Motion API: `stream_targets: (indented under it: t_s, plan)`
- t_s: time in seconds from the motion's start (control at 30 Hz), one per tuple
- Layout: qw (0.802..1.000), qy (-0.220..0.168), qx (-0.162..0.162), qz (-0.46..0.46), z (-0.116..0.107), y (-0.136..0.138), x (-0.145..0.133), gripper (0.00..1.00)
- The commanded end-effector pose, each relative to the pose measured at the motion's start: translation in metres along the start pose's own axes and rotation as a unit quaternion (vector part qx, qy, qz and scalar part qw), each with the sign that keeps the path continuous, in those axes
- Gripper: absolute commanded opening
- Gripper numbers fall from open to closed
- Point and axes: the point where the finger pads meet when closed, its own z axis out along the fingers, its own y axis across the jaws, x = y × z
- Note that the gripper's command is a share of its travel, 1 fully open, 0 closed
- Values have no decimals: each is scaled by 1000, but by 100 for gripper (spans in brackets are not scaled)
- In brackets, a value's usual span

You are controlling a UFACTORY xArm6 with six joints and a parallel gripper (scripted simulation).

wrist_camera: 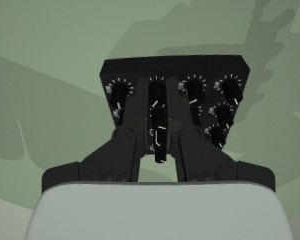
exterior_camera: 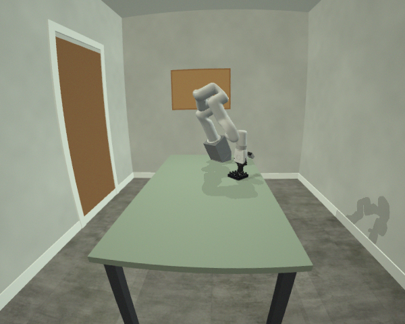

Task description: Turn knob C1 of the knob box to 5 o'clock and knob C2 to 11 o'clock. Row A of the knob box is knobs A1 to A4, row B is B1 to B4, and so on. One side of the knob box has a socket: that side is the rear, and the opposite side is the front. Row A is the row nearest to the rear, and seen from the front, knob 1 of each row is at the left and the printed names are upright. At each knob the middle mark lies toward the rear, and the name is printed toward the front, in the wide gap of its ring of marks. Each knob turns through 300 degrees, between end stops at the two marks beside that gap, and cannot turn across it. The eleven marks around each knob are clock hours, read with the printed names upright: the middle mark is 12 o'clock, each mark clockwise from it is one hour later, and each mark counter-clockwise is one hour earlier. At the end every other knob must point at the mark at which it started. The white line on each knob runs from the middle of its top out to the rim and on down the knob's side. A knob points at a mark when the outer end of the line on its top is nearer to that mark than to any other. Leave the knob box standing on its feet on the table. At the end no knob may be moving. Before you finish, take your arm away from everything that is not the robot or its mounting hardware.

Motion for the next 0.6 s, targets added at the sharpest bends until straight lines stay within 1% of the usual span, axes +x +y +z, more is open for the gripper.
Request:
stream_targets:
  t_s: [0.0,0.5,0.53,0.57]
  plan:
    - [1000,0,-1,2,-1,1,0,8]
    - [1000,0,-1,2,-1,1,0,8]
    - [1000,0,-1,2,-1,1,0,19]
    - [1000,0,-1,2,-1,1,0,19]
